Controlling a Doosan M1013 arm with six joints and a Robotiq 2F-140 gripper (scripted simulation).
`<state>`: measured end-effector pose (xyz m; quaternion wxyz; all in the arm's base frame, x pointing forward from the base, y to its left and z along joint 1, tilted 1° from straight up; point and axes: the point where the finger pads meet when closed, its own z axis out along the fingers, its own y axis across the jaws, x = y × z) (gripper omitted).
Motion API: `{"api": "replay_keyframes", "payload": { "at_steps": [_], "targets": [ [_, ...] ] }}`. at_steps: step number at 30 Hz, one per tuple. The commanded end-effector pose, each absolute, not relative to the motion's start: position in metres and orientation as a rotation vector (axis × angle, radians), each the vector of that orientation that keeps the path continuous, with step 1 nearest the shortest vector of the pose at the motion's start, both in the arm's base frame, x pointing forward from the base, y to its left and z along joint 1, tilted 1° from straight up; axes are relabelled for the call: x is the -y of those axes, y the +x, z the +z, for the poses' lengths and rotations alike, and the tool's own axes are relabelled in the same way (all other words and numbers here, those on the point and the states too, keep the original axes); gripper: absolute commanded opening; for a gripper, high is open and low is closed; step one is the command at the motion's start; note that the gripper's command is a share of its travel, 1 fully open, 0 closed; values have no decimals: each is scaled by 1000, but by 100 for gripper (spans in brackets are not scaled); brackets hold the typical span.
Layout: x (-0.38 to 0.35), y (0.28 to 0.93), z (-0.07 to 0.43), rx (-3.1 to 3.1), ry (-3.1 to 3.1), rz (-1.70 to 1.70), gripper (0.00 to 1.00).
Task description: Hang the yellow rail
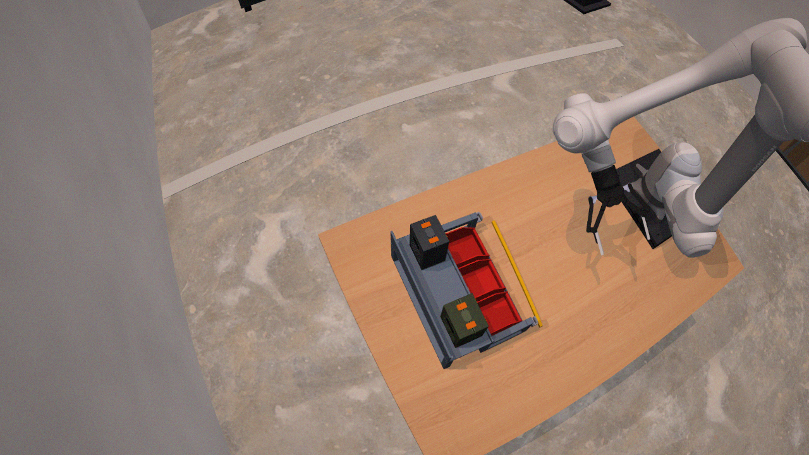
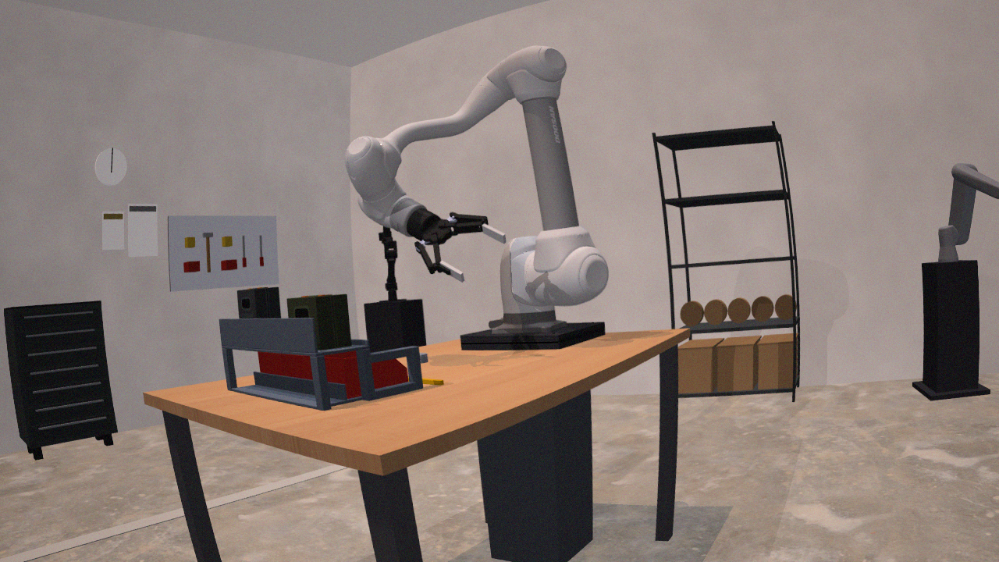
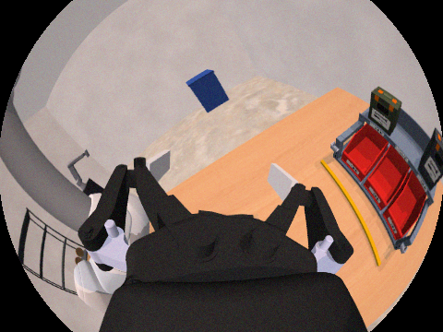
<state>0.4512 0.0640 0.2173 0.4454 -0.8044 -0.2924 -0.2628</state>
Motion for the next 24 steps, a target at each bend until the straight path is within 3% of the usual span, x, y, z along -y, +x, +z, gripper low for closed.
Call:
{"api": "replay_keyframes", "payload": {
  "at_steps": [1,24],
  "targets": [
    [-64,451,217,725,-1993,-651,100],
    [-50,468,211,670,-2203,-270,100]
  ]
}}
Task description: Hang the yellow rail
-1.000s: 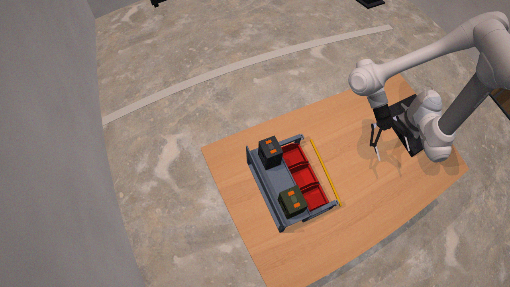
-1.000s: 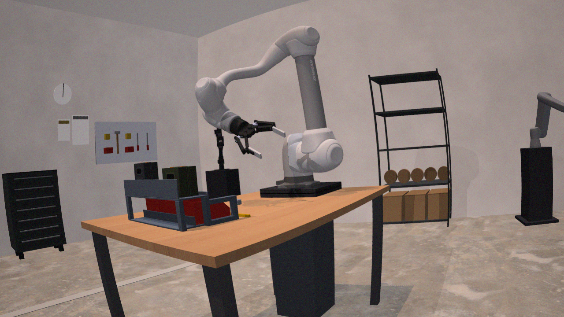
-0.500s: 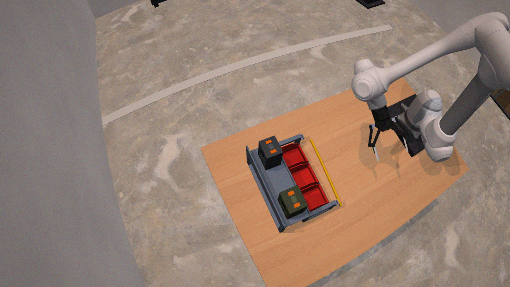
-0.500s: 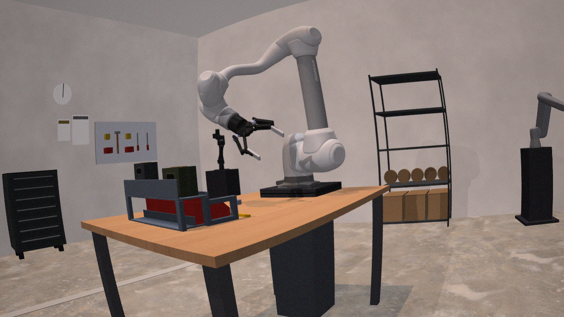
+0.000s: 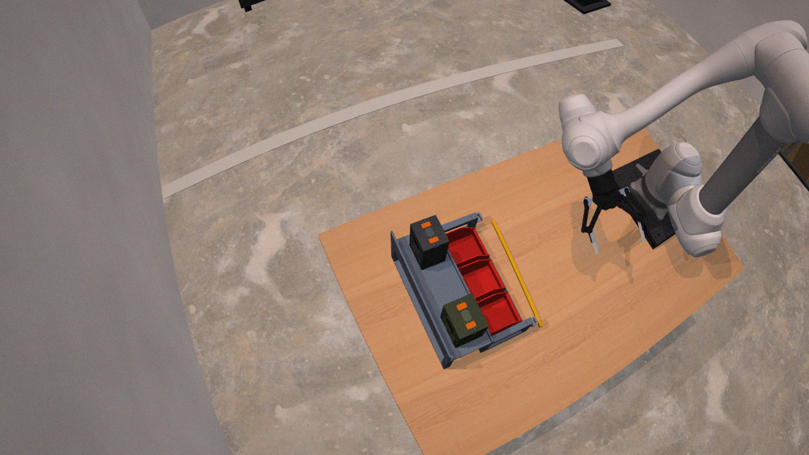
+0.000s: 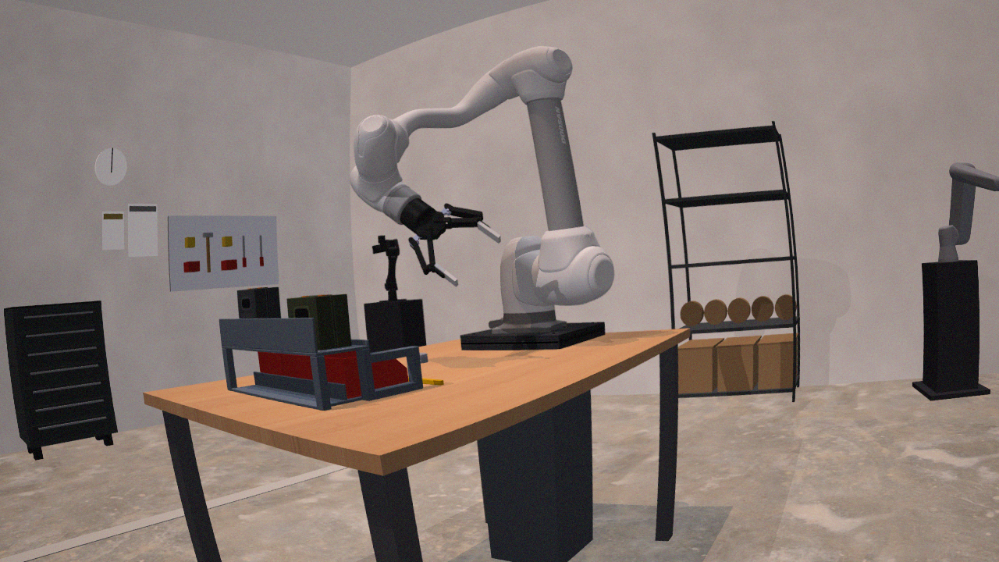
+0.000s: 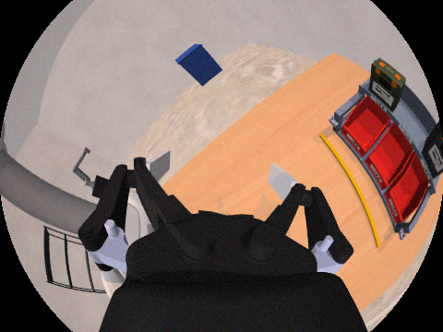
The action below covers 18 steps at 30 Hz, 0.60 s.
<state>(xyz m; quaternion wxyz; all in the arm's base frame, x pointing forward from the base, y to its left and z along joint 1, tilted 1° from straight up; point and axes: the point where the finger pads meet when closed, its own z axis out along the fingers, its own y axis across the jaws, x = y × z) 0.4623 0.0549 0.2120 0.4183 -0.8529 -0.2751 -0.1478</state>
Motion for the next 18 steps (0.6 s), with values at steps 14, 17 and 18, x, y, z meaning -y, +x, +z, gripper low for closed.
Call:
{"api": "replay_keyframes", "payload": {
  "at_steps": [14,17,18],
  "targets": [
    [-46,474,212,653,-2253,-205,100],
    [-39,484,213,623,-2333,-116,100],
    [-39,484,213,623,-2333,-116,100]
  ]
}}
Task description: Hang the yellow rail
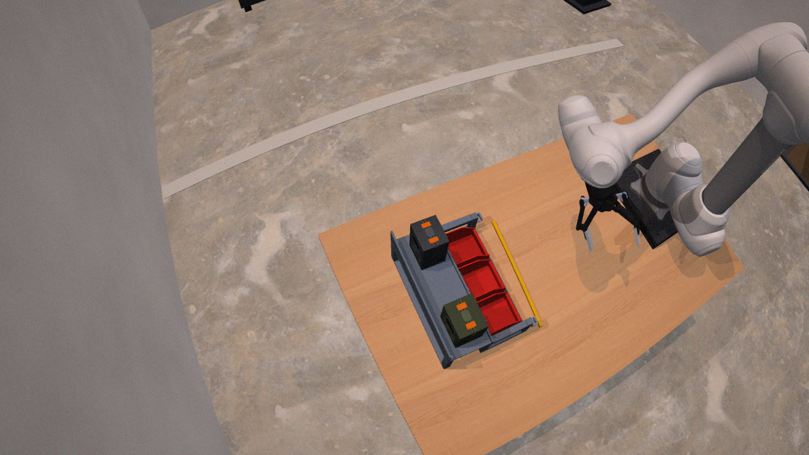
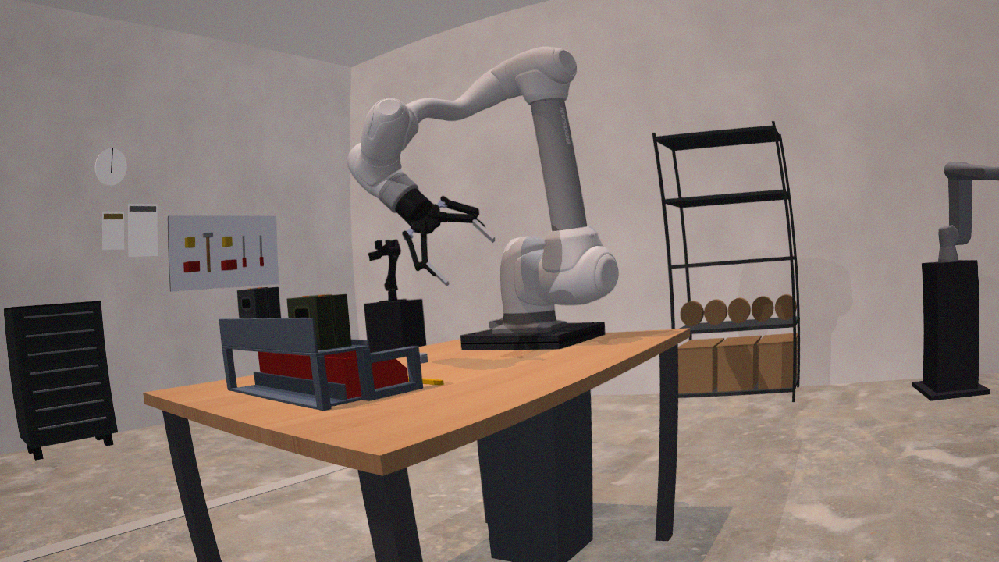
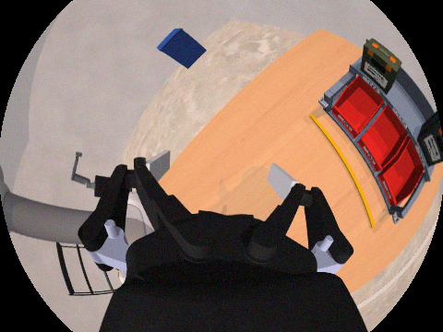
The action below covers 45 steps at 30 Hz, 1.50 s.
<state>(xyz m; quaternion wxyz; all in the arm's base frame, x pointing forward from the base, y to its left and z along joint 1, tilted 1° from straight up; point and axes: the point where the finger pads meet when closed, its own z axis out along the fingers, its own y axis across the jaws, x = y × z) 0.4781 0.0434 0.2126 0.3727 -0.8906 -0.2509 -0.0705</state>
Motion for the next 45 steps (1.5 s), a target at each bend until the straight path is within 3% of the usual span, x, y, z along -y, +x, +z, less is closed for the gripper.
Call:
{"api": "replay_keyframes", "payload": {
  "at_steps": [1,45],
  "targets": [
    [-39,484,213,623,-2333,-116,100],
    [-17,531,232,475,-2631,90,100]
  ]
}}
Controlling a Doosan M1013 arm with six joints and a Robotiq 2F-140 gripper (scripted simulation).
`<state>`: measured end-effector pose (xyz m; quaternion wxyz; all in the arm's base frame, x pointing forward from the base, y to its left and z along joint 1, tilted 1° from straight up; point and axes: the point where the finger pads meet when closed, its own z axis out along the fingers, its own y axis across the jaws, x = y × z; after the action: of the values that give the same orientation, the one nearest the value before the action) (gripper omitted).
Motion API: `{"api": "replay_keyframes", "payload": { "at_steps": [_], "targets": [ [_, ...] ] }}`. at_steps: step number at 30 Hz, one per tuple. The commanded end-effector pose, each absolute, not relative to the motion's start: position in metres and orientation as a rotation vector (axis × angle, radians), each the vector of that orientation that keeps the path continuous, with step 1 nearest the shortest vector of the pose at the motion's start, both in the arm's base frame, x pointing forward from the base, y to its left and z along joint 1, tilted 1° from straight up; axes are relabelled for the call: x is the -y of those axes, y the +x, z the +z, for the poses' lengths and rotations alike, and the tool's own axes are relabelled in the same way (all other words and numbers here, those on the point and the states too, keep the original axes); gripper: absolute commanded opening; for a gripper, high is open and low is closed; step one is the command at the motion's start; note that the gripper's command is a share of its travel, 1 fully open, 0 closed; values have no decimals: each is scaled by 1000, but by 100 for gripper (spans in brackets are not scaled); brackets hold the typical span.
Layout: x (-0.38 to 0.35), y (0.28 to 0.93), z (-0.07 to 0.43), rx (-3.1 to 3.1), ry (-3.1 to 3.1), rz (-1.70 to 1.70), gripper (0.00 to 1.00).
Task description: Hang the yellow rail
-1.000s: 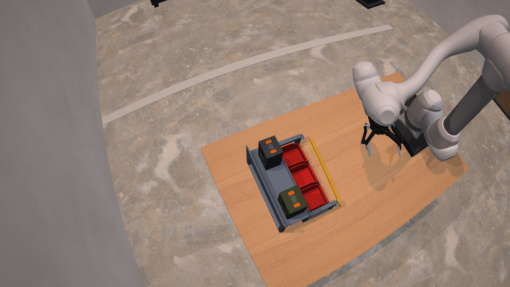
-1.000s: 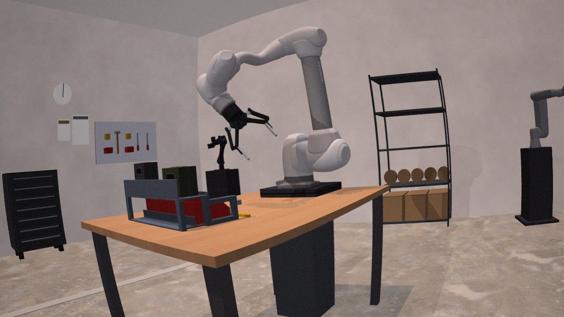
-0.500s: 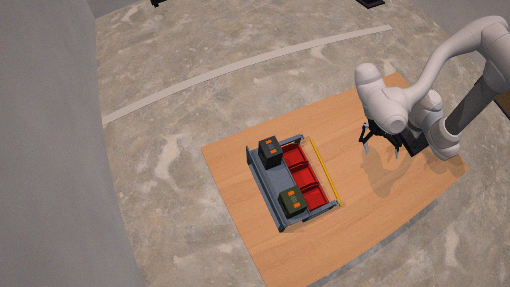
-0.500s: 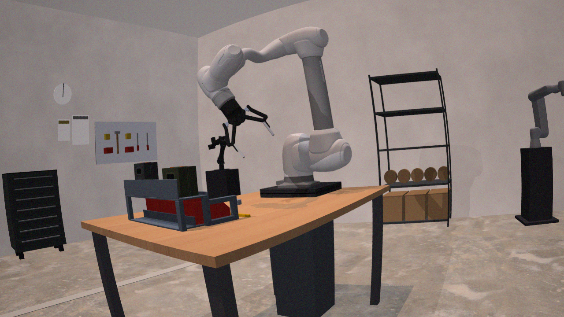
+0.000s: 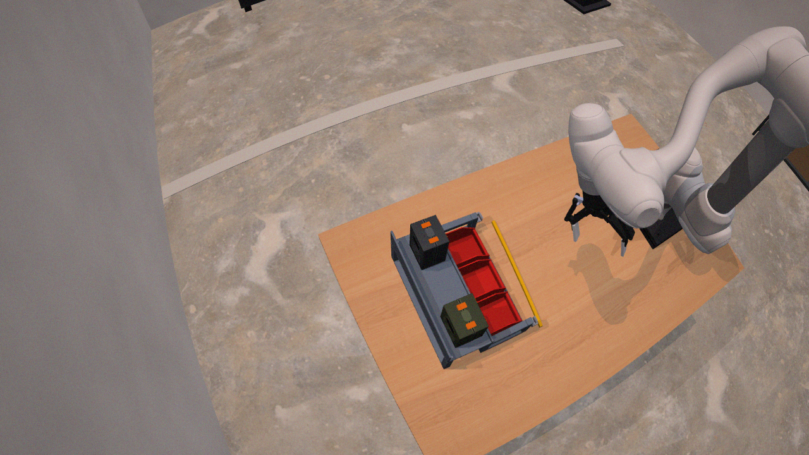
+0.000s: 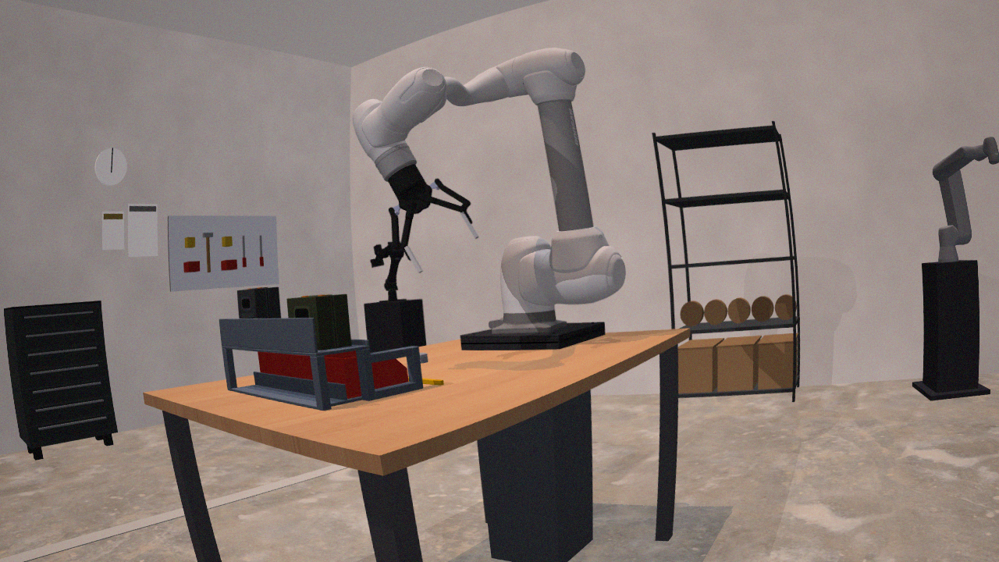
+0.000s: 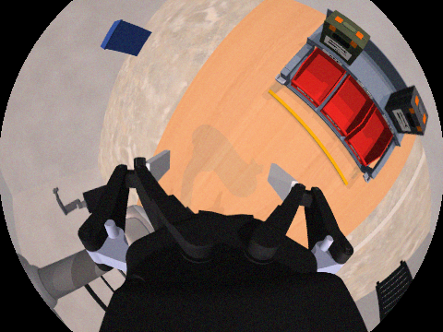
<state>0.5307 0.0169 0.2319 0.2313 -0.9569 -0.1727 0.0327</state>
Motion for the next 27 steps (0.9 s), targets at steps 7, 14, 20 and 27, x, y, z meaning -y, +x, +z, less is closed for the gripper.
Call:
{"api": "replay_keyframes", "payload": {
  "at_steps": [7,14,20,27],
  "targets": [
    [-8,561,250,369,-2789,129,100],
    [-8,561,250,369,-2789,129,100],
    [-4,581,264,293,-2882,129,100],
    [-1,595,274,238,-2943,118,100]
  ]
}}
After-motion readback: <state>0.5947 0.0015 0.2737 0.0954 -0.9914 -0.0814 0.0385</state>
